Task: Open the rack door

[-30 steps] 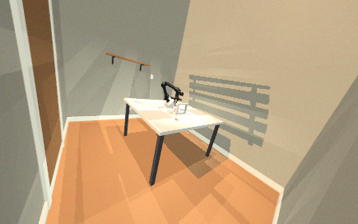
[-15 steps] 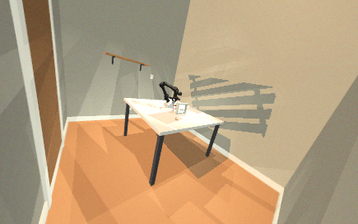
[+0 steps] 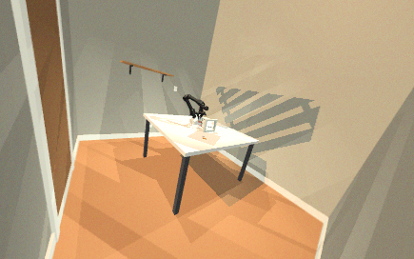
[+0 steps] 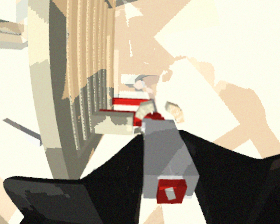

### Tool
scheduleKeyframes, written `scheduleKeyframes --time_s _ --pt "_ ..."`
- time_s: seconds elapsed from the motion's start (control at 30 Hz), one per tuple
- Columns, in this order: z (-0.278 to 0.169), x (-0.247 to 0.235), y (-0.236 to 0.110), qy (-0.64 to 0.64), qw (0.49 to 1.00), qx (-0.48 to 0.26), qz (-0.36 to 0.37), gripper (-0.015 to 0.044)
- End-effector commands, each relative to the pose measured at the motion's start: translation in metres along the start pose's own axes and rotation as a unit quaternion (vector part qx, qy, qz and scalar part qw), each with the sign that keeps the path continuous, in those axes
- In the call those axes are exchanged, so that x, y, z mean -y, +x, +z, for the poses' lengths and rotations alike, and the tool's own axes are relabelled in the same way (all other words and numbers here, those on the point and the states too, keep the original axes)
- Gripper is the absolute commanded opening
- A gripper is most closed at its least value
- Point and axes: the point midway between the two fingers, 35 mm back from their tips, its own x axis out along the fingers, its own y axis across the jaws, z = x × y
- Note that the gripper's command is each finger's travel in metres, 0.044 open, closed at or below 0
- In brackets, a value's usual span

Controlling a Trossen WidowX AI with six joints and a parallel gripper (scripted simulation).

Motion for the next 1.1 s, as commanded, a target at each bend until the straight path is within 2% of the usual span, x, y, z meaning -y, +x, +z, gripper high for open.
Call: scheduleKeyframes --time_s 0.0,0.6,1.07 --pt "0.002 0.009 -0.001 -0.035 0.999 0.003 -0.001 0.0012" --pt "0.014 0.04 -0.001 -0.15 0.989 0.003 -0.002 0.0012" --pt "0.015 0.041 -0.001 -0.153 0.988 0.003 -0.002 0.0012"
